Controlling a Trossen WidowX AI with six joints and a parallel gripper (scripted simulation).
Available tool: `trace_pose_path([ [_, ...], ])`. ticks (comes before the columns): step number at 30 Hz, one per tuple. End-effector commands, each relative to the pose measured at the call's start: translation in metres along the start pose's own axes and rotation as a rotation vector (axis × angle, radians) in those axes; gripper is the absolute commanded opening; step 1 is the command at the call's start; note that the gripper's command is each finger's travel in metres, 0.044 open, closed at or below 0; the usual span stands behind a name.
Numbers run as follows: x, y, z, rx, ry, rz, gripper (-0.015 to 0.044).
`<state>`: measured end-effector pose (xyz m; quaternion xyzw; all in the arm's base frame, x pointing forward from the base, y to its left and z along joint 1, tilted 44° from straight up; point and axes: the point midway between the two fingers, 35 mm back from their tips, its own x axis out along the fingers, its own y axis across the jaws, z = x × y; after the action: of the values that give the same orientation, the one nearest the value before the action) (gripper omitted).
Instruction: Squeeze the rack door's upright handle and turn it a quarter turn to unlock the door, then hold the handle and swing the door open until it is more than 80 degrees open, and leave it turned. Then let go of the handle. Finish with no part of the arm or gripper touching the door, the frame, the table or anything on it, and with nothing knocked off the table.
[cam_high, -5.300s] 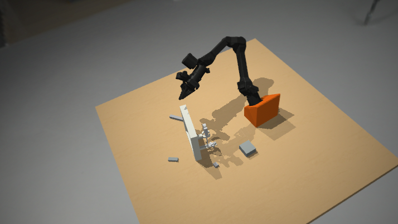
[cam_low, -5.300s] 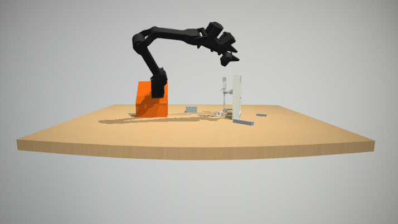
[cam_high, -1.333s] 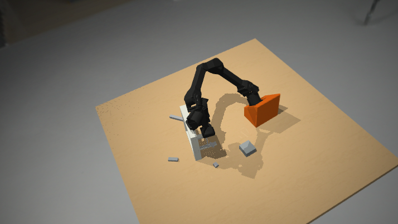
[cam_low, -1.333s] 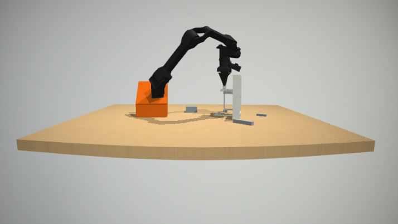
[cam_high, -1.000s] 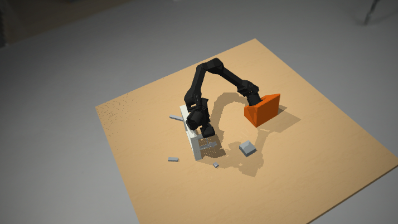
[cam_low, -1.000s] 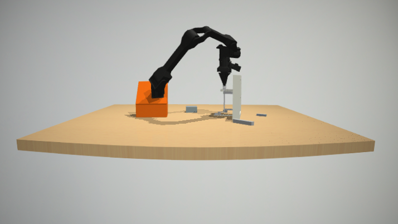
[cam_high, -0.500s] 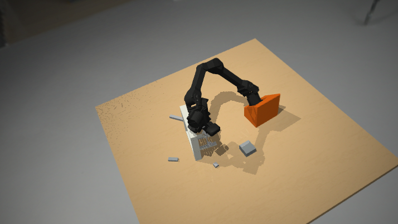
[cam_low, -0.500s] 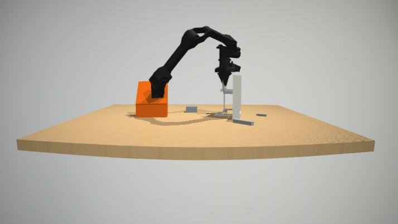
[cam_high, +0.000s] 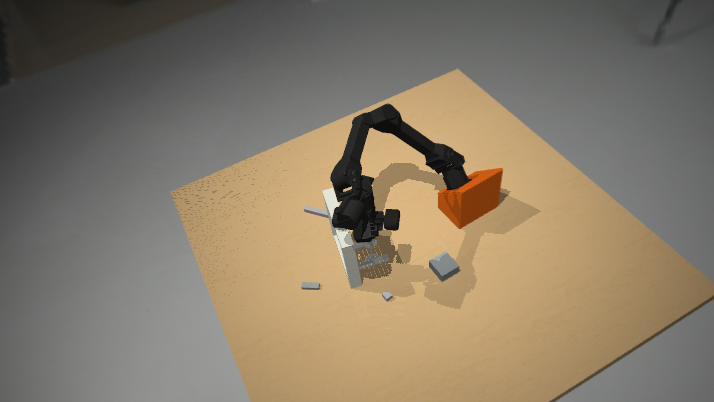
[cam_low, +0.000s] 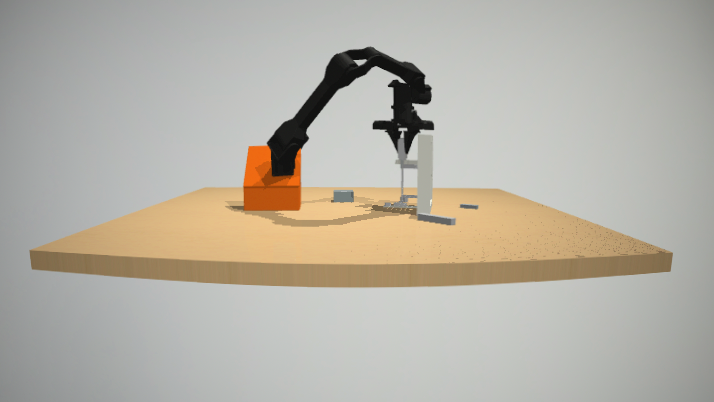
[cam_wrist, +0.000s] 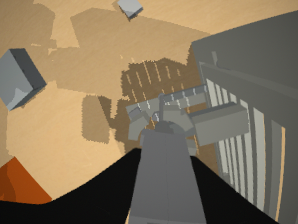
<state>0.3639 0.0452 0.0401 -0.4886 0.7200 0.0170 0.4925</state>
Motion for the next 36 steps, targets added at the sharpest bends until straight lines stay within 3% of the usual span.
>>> trace_pose_path([
  [1,0.0013,-0.0002,-0.0011,-0.219,0.004,0.0,0.0019],
  [12,0.0013,-0.0001,-0.0011,-0.752,0.004,0.001,0.0019],
  [24,0.0013,-0.0001,-0.0011,-0.784,0.004,0.001,0.0019],
  [34,0.0013,-0.0001,-0.0011,-0.784,0.004,0.001,0.0282],
  [36,0.0013,-0.0001,-0.0011,-0.776,0.004,0.001,0.0291],
])
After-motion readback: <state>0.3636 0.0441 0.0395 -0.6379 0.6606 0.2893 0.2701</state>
